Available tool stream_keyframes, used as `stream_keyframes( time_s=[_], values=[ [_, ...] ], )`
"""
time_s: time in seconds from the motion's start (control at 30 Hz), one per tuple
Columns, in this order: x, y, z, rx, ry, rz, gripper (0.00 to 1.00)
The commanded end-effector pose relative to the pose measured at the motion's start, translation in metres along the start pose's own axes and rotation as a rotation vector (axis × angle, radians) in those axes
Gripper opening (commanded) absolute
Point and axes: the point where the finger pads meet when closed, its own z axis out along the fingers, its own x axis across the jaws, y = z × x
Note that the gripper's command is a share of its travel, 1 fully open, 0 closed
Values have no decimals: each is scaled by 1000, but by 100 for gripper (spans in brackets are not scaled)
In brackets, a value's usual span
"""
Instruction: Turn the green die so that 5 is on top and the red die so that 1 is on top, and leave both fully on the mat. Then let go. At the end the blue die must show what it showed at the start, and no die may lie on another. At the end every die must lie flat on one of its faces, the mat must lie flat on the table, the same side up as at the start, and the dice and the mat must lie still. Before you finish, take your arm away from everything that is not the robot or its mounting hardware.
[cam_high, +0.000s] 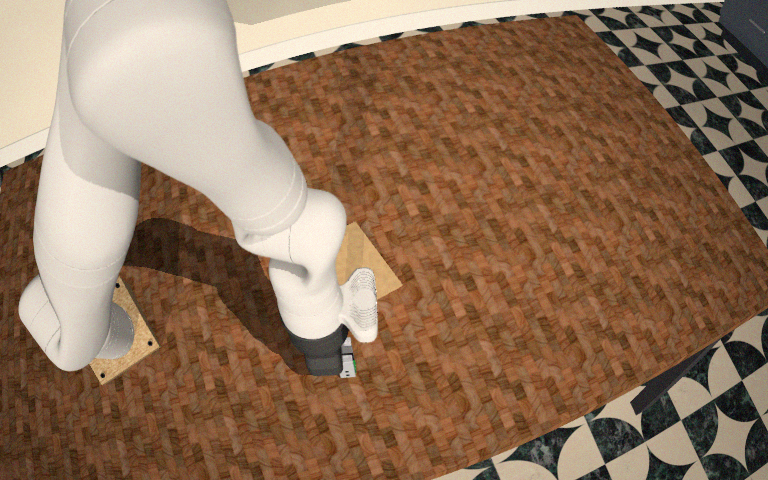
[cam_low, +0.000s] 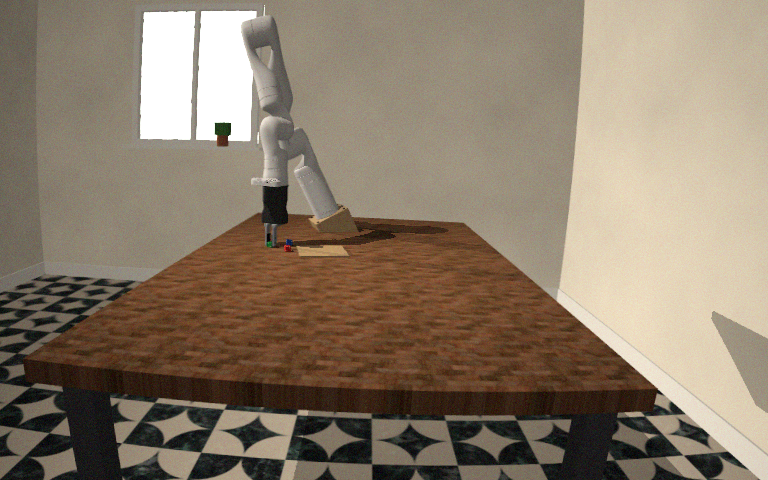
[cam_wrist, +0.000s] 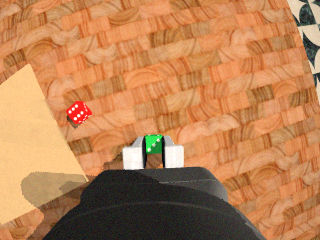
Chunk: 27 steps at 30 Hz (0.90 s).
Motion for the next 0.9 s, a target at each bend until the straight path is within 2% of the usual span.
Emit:
stream_keyframes(
  time_s=[0.0, 0.6, 0.87],
  values=[
    [0, 0, 0, 1, -1, 0, 34],
    [0, 0, -1, 1, -1, 0, 34],
    [0, 0, -13, 1, -1, 0, 34]
  ],
)
